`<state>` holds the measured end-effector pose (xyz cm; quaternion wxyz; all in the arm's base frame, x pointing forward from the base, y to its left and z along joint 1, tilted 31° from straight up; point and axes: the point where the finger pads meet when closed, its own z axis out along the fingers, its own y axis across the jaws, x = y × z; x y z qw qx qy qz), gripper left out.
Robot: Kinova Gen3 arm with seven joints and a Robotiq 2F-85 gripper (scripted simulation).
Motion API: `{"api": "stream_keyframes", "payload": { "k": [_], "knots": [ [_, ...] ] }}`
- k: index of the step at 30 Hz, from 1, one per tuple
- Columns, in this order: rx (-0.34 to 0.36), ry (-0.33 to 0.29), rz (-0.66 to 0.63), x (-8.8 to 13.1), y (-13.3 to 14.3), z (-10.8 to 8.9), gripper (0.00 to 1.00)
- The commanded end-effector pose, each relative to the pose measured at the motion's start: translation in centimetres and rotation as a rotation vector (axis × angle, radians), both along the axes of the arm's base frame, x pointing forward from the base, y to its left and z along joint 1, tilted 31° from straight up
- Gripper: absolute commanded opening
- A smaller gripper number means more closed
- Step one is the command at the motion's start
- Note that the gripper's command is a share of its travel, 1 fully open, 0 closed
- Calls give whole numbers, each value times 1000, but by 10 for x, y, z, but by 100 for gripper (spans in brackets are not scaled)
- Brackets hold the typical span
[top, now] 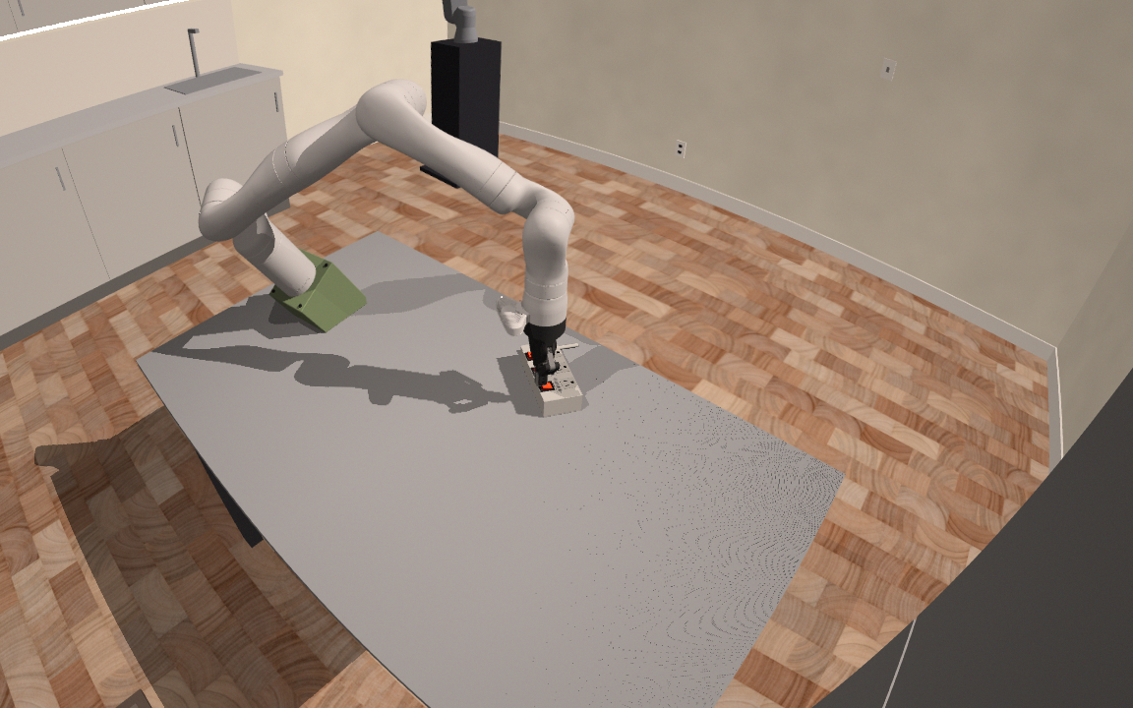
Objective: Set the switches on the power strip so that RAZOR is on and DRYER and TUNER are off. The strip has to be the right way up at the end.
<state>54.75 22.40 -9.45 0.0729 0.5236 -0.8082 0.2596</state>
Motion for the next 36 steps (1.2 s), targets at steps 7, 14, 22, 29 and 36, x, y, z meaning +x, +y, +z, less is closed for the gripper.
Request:
{"api": "stream_keyframes", "payload": {
  "k": [7, 14, 22, 29, 36],
  "knots": [
    [1, -1, 1, 1, 0, -1, 0],
    [1, -1, 1, 1, -2, -4, 0],
    [1, -1, 1, 1, -3, -5, 0],
    [1, -1, 1, 2, -3, -6, 0],
    [1, -1, 1, 2, -3, -6, 0]
  ]
}}
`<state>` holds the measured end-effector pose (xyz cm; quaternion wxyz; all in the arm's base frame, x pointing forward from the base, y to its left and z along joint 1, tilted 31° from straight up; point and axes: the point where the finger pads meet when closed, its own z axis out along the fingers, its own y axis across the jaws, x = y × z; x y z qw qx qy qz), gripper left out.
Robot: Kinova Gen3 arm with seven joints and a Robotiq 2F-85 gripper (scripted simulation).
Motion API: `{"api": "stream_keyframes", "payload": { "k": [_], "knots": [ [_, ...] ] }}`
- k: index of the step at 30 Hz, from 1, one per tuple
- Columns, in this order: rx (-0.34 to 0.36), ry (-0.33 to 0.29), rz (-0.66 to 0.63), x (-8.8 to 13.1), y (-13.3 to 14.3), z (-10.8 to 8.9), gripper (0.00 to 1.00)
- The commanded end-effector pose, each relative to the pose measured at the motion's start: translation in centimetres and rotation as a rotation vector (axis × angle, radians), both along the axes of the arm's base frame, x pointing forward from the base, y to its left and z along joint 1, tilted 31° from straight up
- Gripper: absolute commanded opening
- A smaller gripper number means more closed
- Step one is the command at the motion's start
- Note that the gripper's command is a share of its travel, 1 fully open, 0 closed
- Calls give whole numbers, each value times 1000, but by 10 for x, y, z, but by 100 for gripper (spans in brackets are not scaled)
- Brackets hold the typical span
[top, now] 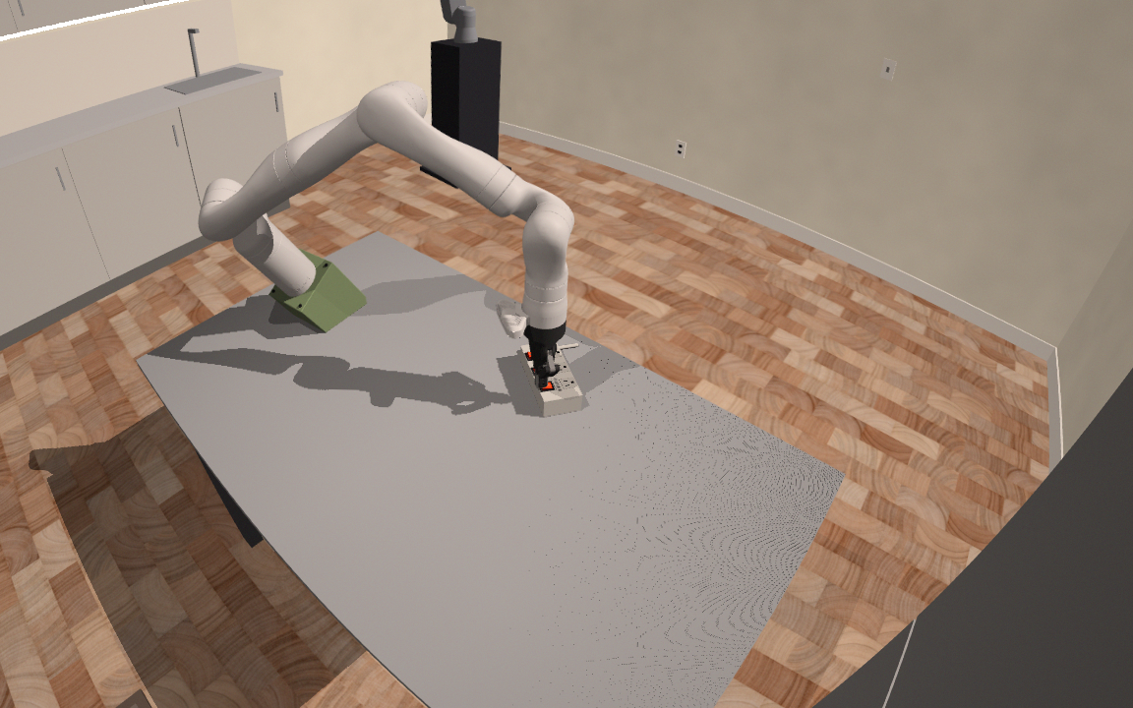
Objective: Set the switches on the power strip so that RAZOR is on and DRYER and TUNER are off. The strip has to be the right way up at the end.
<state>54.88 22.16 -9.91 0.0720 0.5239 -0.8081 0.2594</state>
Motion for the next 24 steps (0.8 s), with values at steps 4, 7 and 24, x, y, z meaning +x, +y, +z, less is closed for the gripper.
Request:
{"api": "stream_keyframes", "payload": {
  "k": [4, 7, 24],
  "knots": [
    [0, 0, 0, 0, -1, -1, 0],
    [0, 0, 0, 0, 0, -1, 0],
    [0, 0, 0, -5, 16, 27, 0]
  ]
}}
